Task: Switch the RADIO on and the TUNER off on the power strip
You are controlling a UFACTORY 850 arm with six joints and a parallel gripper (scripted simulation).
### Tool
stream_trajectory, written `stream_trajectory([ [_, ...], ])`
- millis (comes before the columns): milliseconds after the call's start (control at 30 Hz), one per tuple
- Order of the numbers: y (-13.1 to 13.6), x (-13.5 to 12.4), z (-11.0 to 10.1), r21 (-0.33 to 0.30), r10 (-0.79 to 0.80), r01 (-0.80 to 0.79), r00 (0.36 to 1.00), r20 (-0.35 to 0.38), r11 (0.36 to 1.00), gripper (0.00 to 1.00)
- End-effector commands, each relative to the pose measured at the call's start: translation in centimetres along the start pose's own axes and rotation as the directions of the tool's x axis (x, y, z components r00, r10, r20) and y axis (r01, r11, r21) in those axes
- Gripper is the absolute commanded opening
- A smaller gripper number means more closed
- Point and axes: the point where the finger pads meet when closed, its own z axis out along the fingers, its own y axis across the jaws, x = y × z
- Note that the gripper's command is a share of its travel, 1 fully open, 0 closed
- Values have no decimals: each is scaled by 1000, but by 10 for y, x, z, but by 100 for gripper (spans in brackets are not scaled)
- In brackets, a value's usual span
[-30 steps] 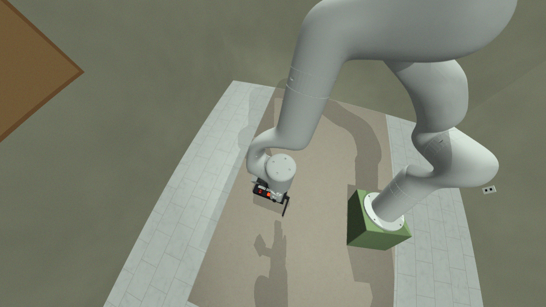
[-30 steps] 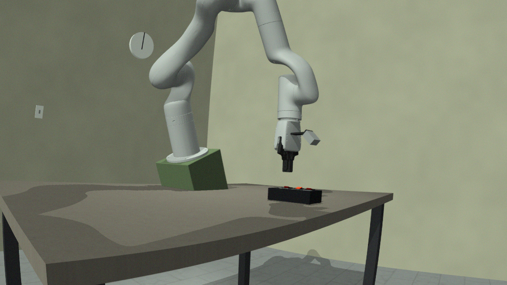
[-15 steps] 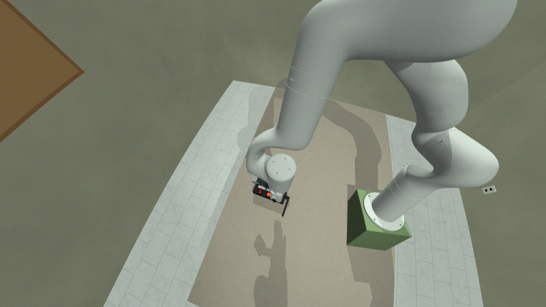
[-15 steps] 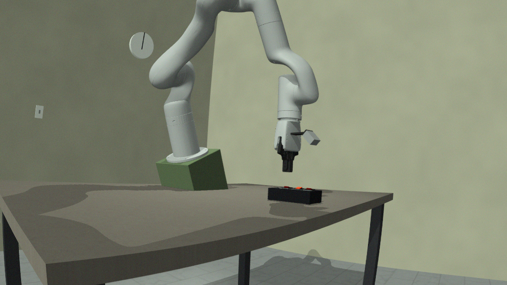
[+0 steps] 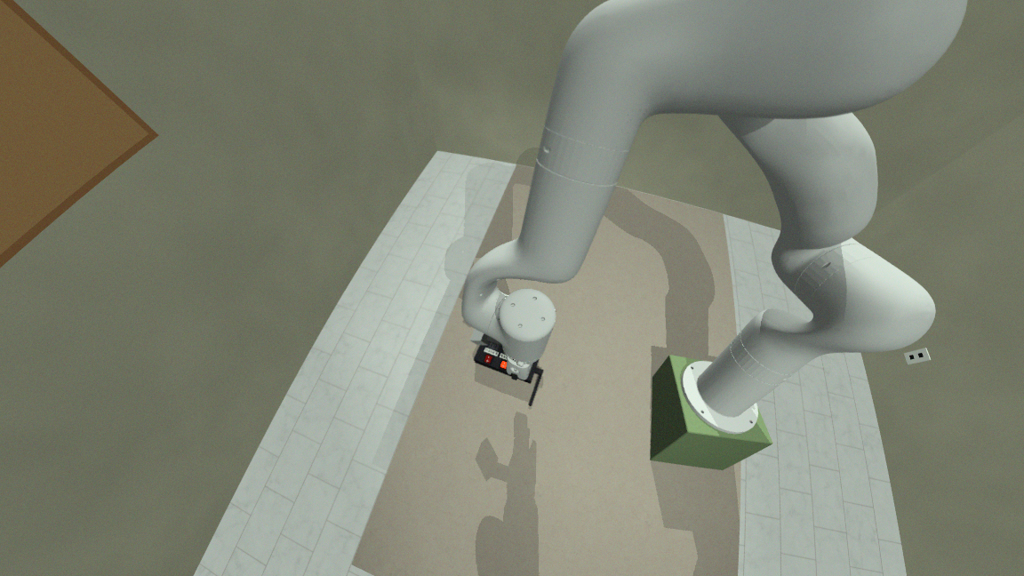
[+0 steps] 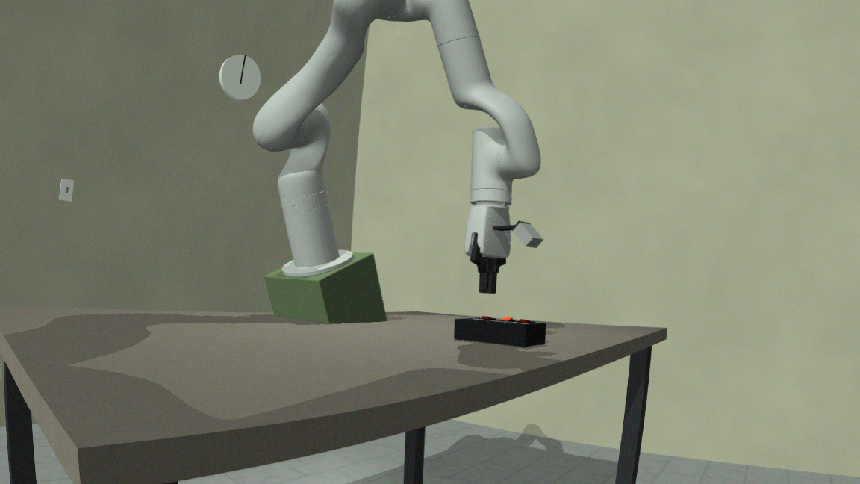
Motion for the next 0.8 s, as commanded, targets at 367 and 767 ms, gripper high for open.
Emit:
stream_trajectory([
  [367,0,0,15,-1,1,-1,1000,-4,1000,0],
  [767,0,0,29,-1,1,-1,1000,-4,1000,0],
])
